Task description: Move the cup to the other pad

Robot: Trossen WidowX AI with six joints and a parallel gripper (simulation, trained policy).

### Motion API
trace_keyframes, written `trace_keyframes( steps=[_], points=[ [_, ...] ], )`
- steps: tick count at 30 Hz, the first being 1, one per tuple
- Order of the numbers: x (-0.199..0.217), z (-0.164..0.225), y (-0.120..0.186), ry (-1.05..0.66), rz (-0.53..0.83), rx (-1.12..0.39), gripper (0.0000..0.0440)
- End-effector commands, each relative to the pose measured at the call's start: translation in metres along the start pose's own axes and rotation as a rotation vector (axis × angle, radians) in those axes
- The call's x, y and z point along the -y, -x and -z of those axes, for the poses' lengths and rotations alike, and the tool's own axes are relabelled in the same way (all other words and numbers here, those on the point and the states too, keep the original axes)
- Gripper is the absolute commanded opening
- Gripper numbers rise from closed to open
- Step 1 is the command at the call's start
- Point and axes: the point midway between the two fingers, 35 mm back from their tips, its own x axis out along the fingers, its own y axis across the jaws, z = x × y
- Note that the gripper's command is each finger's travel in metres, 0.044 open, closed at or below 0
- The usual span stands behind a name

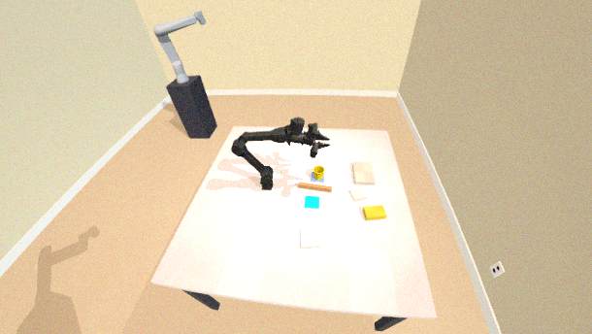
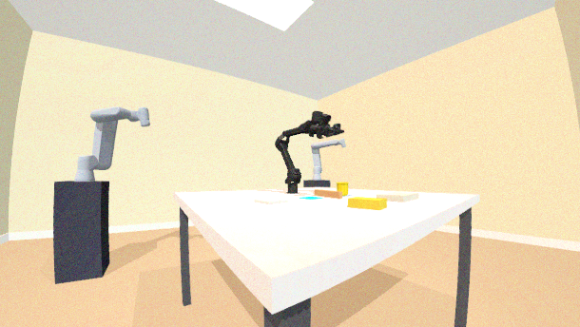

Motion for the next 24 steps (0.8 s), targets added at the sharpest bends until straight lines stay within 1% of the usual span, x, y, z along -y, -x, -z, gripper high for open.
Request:
trace_keyframes(
  steps=[1, 13, 24],
  points=[
    [-0.006, 0.001, -0.004, -0.055, -0.007, -0.049, 0.0151],
    [-0.022, 0.004, -0.013, -0.222, 0.01, -0.19, 0.0166],
    [-0.035, 0.011, -0.02, -0.381, 0.055, -0.323, 0.0175]
  ],
)
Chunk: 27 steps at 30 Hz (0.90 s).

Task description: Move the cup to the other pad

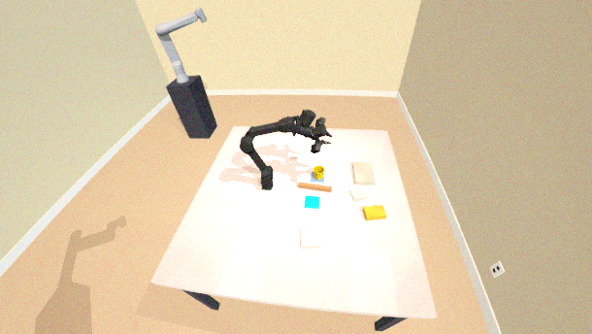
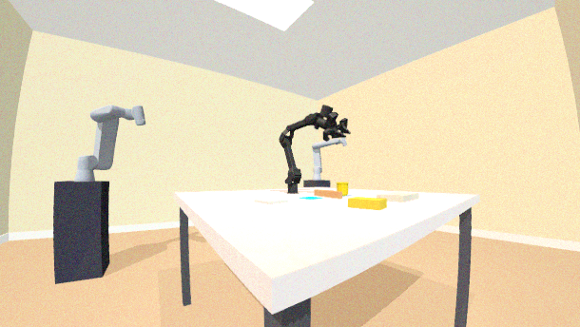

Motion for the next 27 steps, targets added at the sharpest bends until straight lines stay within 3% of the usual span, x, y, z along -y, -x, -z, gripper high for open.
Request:
trace_keyframes(
  steps=[1, 27],
  points=[
    [-0.004, 0.005, -0.004, -0.063, 0.017, -0.053, 0.0176],
    [-0.006, 0.042, -0.028, -0.411, 0.264, -0.316, 0.0165]
  ],
)
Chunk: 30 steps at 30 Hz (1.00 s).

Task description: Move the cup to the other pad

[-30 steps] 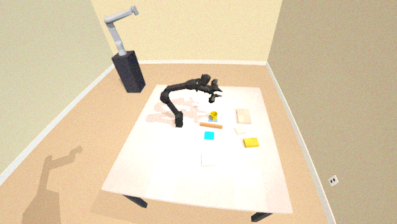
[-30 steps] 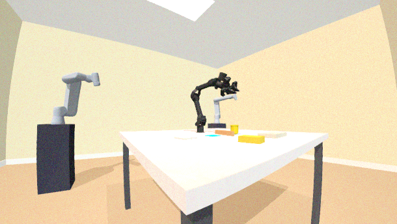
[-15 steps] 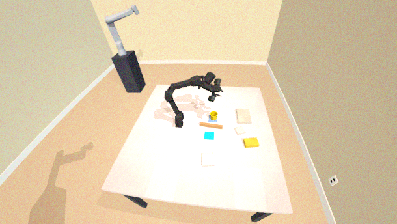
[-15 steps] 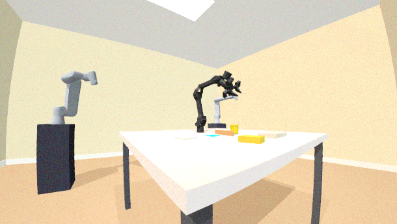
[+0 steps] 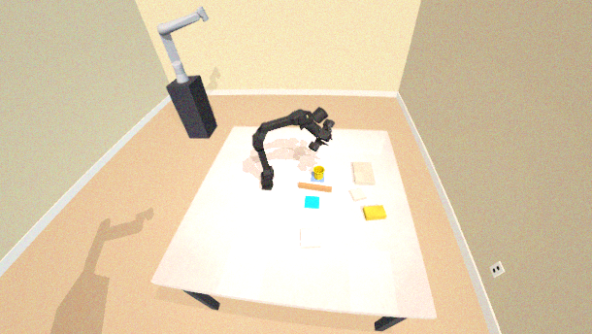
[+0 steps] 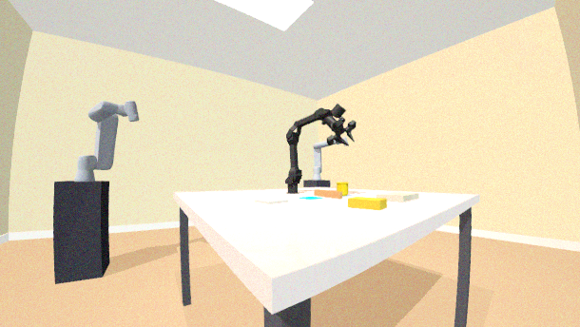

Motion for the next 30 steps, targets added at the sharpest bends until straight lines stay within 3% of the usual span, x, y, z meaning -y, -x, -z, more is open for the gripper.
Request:
trace_keyframes(
  steps=[1, 14, 30],
  points=[
    [0.003, 0.005, -0.007, -0.051, 0.05, -0.037, 0.0164],
    [0.027, 0.019, -0.029, -0.159, 0.246, -0.112, 0.0144],
    [0.071, 0.037, -0.055, -0.209, 0.519, -0.186, 0.0163]
  ],
)
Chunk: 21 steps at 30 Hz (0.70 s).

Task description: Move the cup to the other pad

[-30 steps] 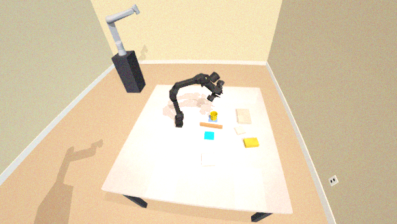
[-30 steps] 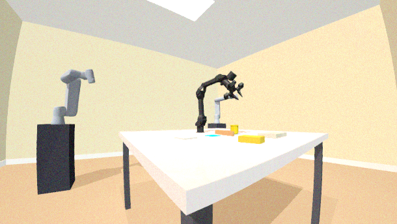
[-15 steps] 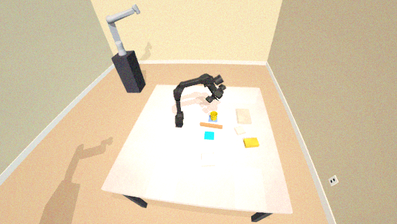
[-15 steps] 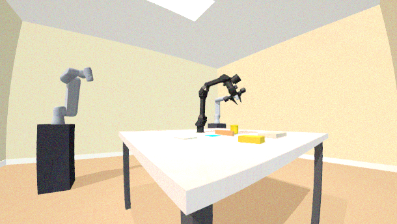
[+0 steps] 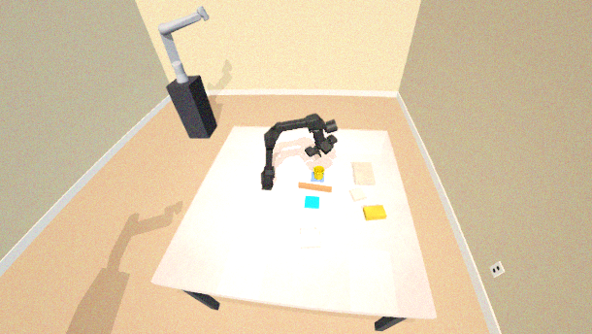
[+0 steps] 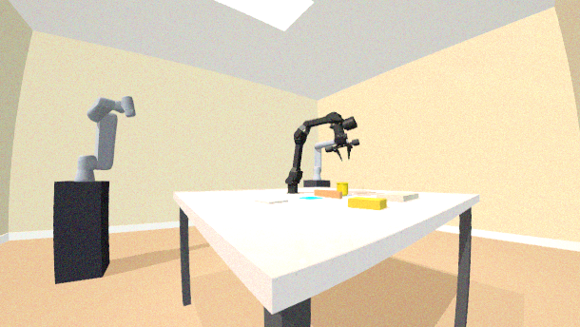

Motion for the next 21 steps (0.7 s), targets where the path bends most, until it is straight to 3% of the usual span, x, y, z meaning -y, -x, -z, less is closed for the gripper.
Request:
trace_keyframes(
  steps=[1, 21],
  points=[
    [0.009, 0.001, -0.012, -0.015, 0.079, -0.01, 0.0164],
    [0.042, 0.008, -0.057, -0.078, 0.336, -0.024, 0.0182]
  ],
)
